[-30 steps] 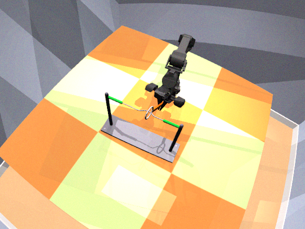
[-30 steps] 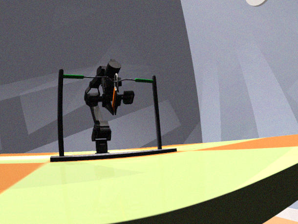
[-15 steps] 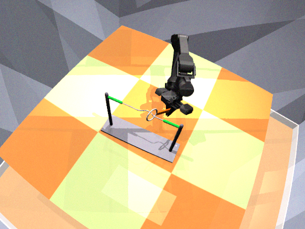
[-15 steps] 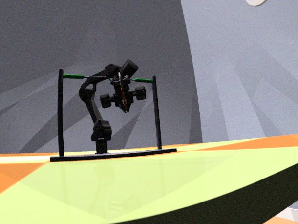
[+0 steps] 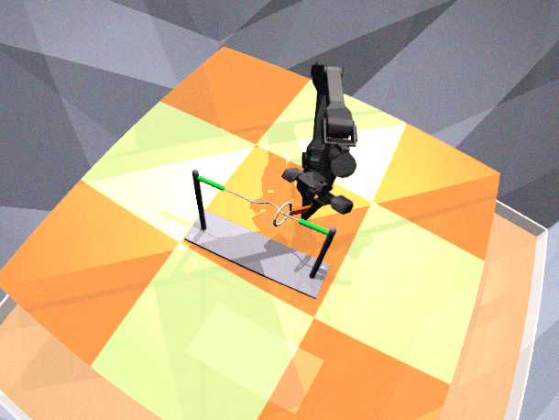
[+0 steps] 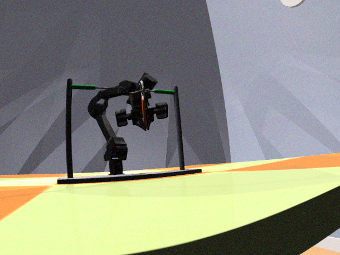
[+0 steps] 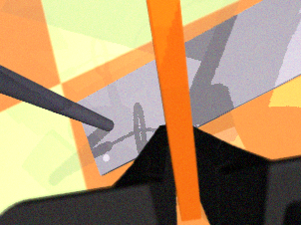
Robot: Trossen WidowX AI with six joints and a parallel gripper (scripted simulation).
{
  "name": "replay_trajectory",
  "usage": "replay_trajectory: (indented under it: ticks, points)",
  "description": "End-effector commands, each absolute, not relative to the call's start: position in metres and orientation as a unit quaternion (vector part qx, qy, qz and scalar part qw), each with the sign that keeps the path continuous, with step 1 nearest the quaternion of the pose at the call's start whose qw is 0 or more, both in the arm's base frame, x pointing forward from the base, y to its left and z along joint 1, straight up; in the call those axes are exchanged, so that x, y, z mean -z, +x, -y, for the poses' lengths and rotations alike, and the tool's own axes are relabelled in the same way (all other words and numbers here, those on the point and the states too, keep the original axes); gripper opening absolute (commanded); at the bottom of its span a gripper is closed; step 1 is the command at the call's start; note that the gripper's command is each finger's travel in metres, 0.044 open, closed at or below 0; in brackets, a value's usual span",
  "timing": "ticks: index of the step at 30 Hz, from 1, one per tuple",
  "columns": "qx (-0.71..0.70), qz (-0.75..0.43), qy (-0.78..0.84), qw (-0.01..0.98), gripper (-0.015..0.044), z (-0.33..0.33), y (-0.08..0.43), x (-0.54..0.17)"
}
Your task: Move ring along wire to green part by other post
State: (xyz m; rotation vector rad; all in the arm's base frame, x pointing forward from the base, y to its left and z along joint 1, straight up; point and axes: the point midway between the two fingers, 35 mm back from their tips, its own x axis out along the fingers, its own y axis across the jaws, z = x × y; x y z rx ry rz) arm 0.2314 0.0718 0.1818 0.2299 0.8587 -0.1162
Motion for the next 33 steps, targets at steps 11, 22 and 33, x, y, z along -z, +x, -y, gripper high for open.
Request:
replay_trajectory:
  ticks: [11,22,33]
  points:
    - [-0.01,-0.298,0.029,0.954,-0.015,-0.058,0.253,-0.158]
    - [-0.045,-0.223,-0.001,0.974,-0.015,-0.062,0.268,-0.148]
    - [-0.051,-0.22,-0.005,0.974,-0.015,-0.071,0.267,-0.148]
